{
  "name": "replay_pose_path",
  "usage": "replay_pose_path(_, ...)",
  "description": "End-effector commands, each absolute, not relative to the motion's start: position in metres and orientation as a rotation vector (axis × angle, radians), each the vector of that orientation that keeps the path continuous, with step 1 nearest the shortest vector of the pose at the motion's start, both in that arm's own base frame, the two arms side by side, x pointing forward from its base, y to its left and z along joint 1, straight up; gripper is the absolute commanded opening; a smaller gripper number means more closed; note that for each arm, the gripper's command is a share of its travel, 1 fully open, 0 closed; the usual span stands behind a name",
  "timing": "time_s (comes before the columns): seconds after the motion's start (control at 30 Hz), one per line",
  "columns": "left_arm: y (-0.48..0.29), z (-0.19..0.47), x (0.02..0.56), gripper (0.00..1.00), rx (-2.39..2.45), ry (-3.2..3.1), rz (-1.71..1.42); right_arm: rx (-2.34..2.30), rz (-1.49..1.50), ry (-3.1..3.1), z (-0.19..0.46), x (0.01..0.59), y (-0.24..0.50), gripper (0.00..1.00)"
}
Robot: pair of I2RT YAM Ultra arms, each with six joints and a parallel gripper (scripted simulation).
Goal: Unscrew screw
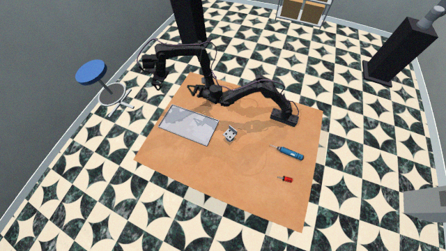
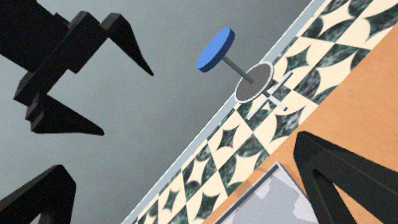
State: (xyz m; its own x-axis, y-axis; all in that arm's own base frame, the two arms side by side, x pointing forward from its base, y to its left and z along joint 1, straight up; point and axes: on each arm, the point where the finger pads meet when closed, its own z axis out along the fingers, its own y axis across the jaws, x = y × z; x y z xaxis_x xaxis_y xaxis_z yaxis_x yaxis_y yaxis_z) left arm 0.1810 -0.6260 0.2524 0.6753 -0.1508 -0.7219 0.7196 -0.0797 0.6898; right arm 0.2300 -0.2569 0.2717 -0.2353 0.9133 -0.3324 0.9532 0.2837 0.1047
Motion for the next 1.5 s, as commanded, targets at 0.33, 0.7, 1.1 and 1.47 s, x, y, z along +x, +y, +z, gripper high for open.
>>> replay_pose_path(0.33,-0.6248,0.2643,0.1804,1.0,1.468,0.479,-0.767,1.686,-0.174,2.217,0.2762,0.2302,-0.2572,1.0)
replay_pose_path(0.7,-0.6248,0.2643,0.1804,0.82,1.468,0.479,-0.767,1.686,-0.174,2.217,0.2762,0.2302,-0.2572,1.0)
replay_pose_path(1.1,-0.6248,0.2643,0.1804,0.82,1.468,0.479,-0.767,1.686,-0.174,2.217,0.2762,0.2302,-0.2572,1.0)
replay_pose_path(1.47,-0.6248,0.2643,0.1804,0.65,1.468,0.479,-0.767,1.686,-0.174,2.217,0.2762,0.2302,-0.2572,1.0)
